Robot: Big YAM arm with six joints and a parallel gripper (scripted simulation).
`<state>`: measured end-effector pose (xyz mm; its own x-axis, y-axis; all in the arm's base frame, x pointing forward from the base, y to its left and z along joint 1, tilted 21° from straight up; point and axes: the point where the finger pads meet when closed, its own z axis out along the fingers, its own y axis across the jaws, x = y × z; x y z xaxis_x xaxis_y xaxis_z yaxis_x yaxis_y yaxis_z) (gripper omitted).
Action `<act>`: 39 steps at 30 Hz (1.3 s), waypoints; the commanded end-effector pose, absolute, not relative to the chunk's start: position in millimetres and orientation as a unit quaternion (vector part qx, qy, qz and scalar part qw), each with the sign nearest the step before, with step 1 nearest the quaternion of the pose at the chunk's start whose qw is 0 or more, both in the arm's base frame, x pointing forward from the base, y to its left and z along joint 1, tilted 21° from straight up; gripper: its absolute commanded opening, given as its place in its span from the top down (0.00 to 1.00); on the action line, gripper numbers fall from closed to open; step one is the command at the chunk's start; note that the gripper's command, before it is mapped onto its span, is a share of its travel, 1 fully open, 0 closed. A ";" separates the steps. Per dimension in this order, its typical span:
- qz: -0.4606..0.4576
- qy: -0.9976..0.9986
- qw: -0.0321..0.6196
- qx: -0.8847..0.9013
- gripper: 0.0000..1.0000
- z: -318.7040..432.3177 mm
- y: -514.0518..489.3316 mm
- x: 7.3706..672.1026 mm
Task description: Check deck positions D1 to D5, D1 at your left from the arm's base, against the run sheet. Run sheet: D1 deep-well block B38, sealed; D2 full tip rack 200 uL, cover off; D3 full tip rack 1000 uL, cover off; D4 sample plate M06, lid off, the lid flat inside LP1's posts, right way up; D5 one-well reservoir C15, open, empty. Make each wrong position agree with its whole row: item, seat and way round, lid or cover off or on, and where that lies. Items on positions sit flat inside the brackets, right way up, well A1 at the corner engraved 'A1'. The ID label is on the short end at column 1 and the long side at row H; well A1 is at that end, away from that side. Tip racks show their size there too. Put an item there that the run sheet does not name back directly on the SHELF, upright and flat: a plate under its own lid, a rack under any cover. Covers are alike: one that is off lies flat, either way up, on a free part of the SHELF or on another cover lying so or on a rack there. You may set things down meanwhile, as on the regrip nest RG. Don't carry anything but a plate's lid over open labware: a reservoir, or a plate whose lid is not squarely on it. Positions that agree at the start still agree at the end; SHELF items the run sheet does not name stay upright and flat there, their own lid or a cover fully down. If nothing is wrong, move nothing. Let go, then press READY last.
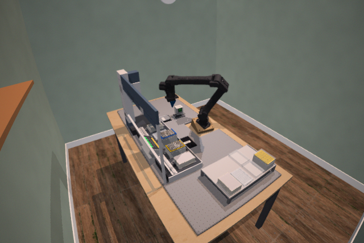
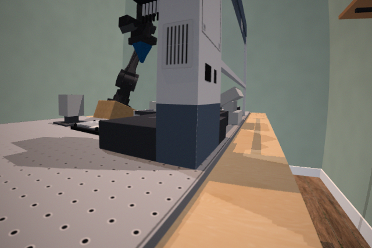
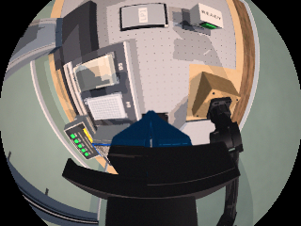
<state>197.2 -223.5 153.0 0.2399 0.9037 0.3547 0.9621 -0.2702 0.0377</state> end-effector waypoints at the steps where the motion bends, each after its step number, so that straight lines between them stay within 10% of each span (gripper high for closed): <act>1: -0.151 -0.610 0.059 -0.776 1.00 164.4 -258.7 202.8; 39: -0.152 -0.606 0.085 -0.776 1.00 122.6 -302.1 123.0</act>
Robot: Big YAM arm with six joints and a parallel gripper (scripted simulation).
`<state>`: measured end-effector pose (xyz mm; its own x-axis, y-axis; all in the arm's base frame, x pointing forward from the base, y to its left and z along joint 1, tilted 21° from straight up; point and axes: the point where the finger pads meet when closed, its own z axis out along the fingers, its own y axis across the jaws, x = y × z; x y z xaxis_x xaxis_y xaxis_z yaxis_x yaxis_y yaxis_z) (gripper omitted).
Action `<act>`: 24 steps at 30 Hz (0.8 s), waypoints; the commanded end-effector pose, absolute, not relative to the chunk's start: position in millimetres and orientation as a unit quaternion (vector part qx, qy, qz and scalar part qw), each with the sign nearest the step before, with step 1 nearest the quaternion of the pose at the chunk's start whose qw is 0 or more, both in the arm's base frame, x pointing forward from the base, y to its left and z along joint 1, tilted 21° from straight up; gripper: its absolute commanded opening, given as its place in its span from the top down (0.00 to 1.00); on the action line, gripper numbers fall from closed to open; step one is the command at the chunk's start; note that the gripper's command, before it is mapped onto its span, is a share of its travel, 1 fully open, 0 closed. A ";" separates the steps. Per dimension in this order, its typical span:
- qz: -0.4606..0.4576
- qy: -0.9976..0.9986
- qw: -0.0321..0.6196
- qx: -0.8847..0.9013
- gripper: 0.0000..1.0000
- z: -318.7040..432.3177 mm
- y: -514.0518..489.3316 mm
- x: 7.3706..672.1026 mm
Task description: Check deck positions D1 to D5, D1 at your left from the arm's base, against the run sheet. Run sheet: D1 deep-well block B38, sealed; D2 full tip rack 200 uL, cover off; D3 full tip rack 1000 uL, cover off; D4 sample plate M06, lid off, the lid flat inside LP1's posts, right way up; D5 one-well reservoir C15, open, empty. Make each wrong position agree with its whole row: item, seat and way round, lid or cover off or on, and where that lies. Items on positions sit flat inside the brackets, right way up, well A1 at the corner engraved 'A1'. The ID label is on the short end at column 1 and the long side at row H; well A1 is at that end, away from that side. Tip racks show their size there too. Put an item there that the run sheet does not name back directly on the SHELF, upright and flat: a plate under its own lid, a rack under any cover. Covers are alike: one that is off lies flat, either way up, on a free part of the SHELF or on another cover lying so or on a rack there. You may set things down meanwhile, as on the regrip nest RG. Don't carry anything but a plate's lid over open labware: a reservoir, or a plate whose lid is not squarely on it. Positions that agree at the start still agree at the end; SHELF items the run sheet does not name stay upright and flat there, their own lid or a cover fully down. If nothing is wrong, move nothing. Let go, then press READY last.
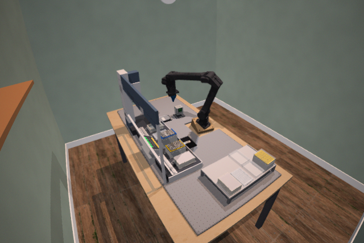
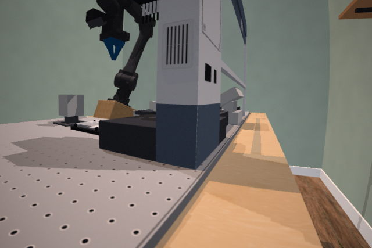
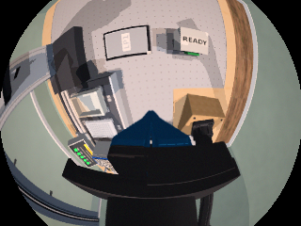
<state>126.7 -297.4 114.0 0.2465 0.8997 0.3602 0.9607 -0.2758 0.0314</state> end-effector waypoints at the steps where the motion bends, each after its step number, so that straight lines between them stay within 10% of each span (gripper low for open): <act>1: -0.151 -0.607 0.081 -0.776 1.00 121.5 -309.0 120.2; 24: -0.149 -0.607 0.085 -0.776 1.00 113.4 -288.5 21.6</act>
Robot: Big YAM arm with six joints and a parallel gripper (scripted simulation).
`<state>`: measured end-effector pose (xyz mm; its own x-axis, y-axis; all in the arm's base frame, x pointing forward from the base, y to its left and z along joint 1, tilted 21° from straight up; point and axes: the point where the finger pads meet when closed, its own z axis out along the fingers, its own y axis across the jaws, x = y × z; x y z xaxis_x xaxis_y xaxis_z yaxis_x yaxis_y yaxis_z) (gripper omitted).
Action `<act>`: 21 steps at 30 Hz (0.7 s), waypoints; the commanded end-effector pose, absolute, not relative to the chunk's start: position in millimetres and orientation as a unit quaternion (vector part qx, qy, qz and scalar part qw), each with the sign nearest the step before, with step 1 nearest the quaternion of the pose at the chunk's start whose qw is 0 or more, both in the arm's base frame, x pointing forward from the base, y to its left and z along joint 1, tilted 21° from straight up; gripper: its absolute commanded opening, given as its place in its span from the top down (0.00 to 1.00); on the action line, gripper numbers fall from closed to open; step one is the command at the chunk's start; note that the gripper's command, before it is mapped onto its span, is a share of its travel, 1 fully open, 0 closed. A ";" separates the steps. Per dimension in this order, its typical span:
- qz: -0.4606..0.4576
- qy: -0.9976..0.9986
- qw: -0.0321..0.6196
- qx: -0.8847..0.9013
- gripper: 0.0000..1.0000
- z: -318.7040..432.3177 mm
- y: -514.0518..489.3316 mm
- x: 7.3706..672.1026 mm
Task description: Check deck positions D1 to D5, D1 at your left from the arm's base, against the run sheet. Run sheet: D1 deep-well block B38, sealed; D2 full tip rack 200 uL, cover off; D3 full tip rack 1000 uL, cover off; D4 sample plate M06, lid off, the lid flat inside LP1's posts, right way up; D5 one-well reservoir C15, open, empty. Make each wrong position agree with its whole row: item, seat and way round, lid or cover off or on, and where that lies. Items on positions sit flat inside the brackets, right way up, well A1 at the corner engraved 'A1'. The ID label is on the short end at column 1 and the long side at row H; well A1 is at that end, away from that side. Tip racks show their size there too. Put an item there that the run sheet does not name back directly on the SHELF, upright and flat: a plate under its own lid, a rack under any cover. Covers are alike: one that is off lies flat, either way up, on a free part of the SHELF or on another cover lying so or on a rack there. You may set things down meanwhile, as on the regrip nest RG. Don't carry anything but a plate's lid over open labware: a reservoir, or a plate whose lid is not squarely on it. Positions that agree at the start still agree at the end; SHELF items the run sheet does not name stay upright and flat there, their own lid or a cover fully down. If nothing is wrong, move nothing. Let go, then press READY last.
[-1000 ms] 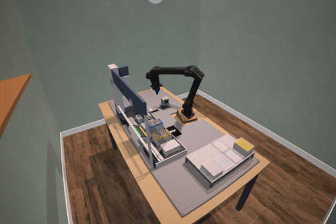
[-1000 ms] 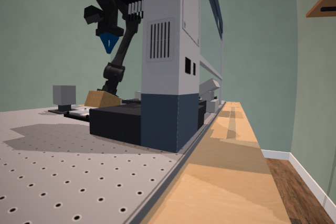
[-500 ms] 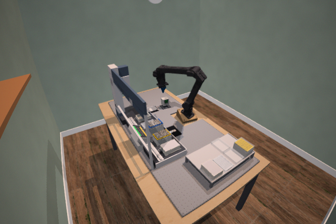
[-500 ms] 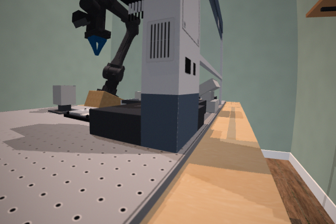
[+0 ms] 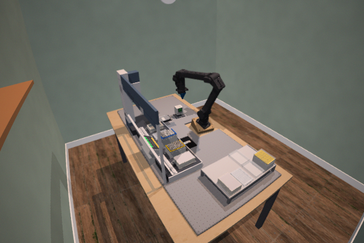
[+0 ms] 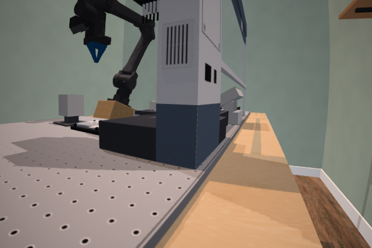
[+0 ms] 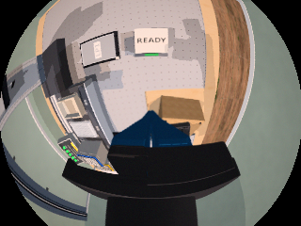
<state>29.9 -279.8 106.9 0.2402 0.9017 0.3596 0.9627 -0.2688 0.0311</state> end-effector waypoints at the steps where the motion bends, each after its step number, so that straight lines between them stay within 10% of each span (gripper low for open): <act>1: -0.144 -0.608 0.078 -0.777 1.00 117.7 -297.8 21.8; 21: -0.150 -0.607 0.087 -0.776 1.00 79.9 -276.4 32.6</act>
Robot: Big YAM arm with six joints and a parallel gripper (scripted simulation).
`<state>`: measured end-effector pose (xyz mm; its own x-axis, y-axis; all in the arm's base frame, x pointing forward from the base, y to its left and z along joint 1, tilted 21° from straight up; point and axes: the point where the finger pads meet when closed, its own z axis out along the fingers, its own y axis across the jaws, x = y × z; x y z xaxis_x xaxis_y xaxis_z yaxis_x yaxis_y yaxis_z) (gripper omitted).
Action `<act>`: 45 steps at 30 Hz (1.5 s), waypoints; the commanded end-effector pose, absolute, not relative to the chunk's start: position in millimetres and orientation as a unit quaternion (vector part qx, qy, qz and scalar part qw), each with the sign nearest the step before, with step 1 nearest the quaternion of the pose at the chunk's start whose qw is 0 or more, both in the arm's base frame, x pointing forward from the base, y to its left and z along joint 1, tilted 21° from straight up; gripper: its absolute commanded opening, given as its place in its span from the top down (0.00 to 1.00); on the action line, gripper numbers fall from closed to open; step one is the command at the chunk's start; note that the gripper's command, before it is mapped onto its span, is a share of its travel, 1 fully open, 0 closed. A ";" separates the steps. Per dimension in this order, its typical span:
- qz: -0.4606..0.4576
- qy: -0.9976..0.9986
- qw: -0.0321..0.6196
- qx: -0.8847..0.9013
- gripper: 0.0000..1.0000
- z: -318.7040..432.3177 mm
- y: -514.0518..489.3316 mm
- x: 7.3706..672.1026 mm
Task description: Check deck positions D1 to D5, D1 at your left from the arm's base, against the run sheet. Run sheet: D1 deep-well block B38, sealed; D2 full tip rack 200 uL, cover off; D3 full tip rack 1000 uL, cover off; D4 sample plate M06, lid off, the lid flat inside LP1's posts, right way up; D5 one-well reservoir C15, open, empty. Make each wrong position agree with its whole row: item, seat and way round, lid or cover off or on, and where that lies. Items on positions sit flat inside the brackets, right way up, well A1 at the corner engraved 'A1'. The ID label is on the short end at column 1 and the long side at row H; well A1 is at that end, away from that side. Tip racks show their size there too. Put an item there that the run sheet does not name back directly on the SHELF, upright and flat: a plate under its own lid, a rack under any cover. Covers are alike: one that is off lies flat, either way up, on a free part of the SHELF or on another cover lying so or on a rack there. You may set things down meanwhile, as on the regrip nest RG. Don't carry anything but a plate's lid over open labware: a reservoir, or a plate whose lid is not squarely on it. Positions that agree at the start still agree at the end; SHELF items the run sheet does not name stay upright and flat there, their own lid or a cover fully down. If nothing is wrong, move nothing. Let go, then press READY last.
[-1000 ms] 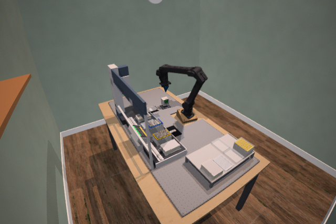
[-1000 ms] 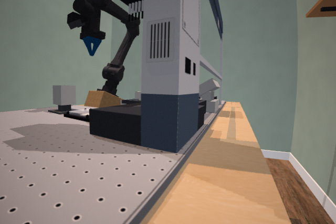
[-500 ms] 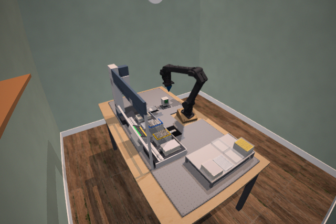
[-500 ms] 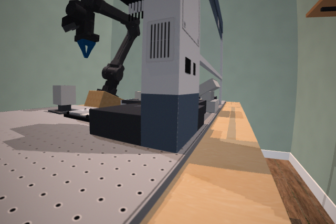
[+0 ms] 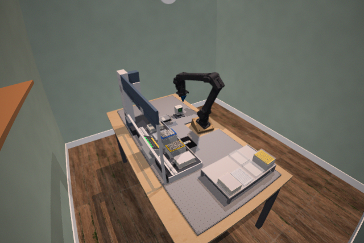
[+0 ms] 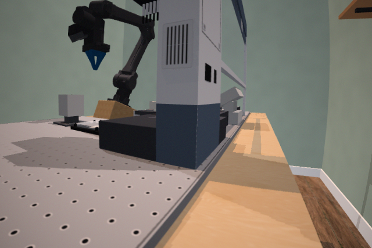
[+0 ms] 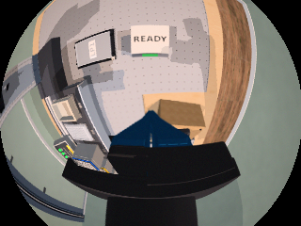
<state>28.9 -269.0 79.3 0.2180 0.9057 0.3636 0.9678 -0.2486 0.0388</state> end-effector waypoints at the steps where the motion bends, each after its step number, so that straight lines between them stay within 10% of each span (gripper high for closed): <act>1: -0.150 -0.608 0.088 -0.775 1.00 77.6 -275.6 33.5; 45: -0.153 -0.607 0.091 -0.774 1.00 16.5 -253.3 41.5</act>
